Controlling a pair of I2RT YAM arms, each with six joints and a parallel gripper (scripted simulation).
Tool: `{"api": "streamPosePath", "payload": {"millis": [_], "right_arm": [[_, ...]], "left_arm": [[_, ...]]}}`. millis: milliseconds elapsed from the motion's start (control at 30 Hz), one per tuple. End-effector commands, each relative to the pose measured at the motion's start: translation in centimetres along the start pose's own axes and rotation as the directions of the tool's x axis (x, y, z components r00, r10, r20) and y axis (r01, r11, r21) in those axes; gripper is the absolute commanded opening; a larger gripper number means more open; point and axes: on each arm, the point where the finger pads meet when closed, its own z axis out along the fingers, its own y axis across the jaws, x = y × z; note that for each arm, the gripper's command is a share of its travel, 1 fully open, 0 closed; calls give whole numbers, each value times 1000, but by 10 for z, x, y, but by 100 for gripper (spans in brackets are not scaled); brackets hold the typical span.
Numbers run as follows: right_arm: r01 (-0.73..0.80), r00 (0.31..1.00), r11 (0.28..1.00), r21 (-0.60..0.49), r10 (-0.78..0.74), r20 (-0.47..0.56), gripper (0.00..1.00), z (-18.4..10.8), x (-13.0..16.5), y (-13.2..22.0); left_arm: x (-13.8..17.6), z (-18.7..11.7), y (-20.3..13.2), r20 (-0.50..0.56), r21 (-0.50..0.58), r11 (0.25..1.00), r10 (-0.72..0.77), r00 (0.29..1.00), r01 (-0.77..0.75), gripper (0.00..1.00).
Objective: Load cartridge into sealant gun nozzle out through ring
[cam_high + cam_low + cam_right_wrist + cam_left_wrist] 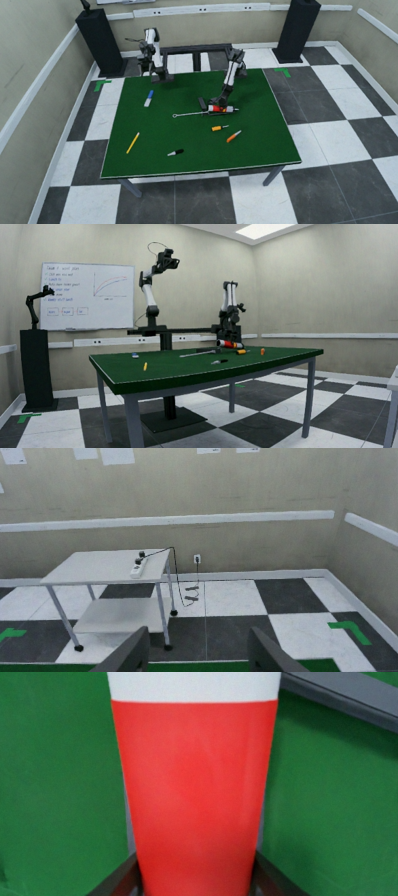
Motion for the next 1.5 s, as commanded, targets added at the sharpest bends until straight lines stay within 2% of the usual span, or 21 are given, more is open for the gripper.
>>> {"api": "streamPosePath", "payload": {"millis": [0,133,500,733,1167,1467], "right_arm": [[-5,1000,1000,-7,5,-3,51,-3,1,3],[-5,1000,1000,-7,5,-3,51,-3,1,3],[-5,1000,1000,-7,5,-3,51,-3,1,3],[-5,1000,1000,-7,5,-3,51,-3,1,3],[-5,1000,1000,-7,5,-3,51,-3,1,3],[-5,1000,1000,-7,5,-3,51,-3,1,3]], "left_arm": [[-22,-17,21,56,-58,998,14,998,-11,0],[-21,-19,31,72,-87,996,10,997,-4,0],[-23,-19,30,80,-89,996,16,997,-9,0],[-10,-15,15,62,-57,998,14,998,-10,0],[-8,-18,21,71,-69,998,15,997,-10,0],[2,-18,9,44,-28,1000,9,999,-8,0]]}}
